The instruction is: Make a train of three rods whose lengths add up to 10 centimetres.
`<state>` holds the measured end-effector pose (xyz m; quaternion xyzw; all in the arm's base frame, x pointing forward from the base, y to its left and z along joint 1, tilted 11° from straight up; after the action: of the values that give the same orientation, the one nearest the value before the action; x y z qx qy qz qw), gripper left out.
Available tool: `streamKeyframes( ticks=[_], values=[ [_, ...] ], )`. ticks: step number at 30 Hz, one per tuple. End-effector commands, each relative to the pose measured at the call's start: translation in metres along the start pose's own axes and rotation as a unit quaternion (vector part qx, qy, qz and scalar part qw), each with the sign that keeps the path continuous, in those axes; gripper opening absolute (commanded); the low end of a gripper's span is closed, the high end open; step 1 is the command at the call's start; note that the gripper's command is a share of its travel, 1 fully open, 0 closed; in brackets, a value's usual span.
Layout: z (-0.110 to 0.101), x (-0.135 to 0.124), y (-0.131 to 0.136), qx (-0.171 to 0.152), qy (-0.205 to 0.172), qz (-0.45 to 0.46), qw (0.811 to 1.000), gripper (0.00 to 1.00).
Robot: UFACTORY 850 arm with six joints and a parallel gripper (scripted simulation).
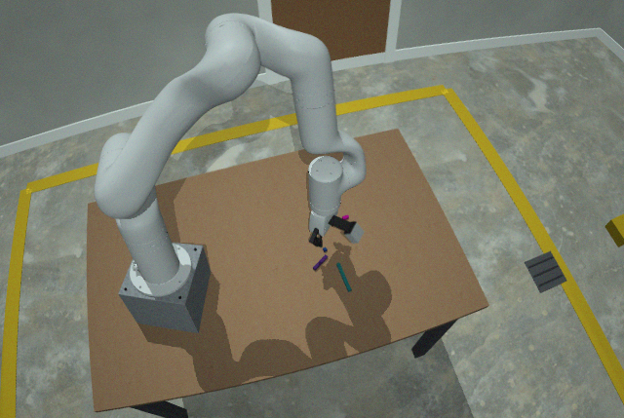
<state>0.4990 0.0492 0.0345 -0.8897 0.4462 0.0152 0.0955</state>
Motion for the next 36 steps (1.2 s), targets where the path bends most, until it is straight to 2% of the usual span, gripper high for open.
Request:
streamKeyframes(
  ticks=[1, 30, 33, 36],
  values=[
    [-0.001, 0.0, -0.001, 0.001, 0.0, 0.0, 1.0, 1.0],
    [0.0, 0.0, -0.004, 0.001, 0.0, -0.011, 1.0, 1.0],
    [0.001, -0.003, -0.028, 0.004, -0.002, -0.095, 0.995, 1.0],
    [0.001, -0.005, -0.041, 0.005, -0.003, -0.14, 0.99, 1.0]
  ],
)
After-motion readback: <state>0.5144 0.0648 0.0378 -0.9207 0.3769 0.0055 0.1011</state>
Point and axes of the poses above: the point where the finger pads meet when closed, its own z axis out along the fingers, its own y axis across the jaws, x = y × z, the point moved 6 cm from there along -z, back along the fingers, and after that the axes turned 11 degrees about z, right-handed, at the moved point
